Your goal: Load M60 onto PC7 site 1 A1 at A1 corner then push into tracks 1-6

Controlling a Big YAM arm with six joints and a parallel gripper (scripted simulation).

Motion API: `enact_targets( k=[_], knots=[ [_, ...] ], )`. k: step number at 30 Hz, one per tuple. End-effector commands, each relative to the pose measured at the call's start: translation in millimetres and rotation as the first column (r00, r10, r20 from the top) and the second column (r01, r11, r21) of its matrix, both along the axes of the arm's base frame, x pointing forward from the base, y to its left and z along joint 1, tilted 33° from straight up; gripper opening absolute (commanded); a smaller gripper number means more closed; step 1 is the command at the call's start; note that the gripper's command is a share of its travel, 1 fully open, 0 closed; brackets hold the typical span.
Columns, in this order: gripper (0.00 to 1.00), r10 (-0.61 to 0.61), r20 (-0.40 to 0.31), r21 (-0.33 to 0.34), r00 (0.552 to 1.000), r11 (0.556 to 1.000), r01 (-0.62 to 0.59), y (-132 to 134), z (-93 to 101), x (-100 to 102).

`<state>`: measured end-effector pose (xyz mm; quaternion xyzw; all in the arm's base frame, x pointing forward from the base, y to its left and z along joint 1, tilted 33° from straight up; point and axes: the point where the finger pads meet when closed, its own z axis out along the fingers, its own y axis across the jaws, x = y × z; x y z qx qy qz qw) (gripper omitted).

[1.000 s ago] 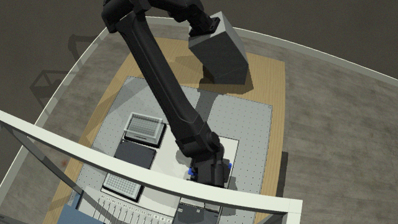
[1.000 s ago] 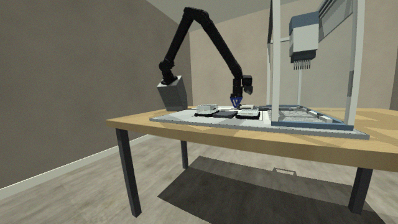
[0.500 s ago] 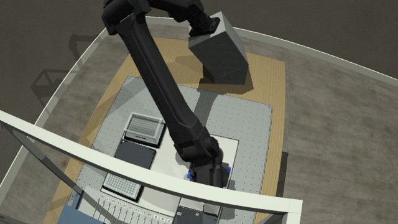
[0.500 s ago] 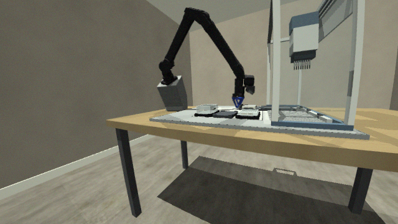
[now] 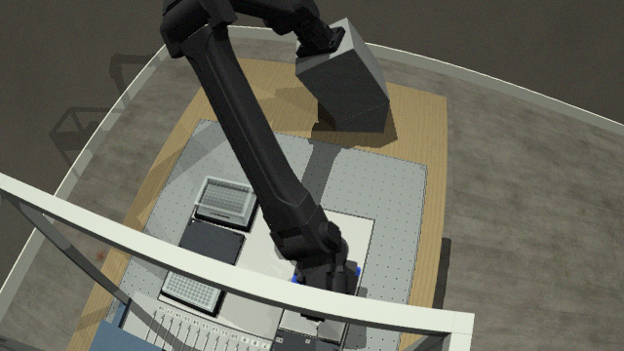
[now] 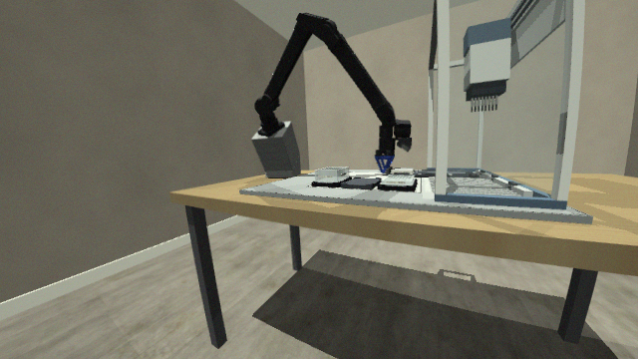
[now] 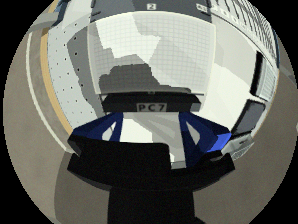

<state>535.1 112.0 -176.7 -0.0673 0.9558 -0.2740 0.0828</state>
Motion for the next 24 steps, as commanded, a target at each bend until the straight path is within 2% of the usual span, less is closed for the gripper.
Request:
enact_targets(
  k=[1,24],
  knots=[
    [0.8,-0.007,0.074,0.022,0.997,1.0,0.005,4,14.4,46],
    [0.8,-0.001,0.078,0.024,0.997,1.0,-0.001,10,18.6,68]
  ],
)
